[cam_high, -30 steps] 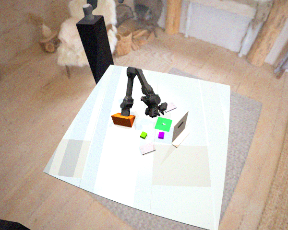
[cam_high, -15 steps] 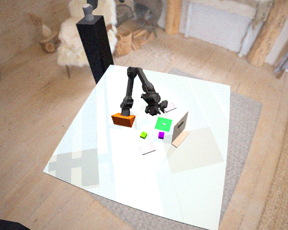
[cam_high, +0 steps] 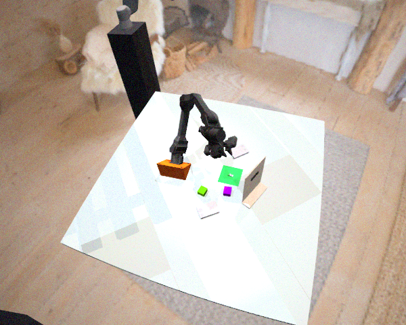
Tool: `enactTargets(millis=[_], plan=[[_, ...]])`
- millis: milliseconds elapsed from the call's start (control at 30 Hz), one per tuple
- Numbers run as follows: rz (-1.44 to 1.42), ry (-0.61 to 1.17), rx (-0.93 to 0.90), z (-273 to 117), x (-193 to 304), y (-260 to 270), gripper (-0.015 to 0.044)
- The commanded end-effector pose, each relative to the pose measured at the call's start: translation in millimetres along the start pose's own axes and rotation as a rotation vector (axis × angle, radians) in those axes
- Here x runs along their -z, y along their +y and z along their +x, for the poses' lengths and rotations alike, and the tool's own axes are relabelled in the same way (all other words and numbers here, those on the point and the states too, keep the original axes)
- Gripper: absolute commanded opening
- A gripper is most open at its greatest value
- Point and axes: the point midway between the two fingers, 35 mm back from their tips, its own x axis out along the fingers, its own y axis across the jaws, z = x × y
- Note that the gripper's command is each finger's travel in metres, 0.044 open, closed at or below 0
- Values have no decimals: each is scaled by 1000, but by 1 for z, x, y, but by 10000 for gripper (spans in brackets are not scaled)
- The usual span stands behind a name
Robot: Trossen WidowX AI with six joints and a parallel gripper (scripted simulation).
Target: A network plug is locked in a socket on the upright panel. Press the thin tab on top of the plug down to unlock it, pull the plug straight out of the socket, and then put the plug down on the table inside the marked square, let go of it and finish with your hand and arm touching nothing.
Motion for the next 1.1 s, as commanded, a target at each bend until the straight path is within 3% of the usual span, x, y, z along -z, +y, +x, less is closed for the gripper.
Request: enactTargets(millis=[0,367,733,1067], plan=[[-4,4,-4,-11,1,8,156],[-2,11,-6,-33,4,19,156],[-2,11,-6,-33,4,19,440],[-2,11,-6,-33,4,19,440]])
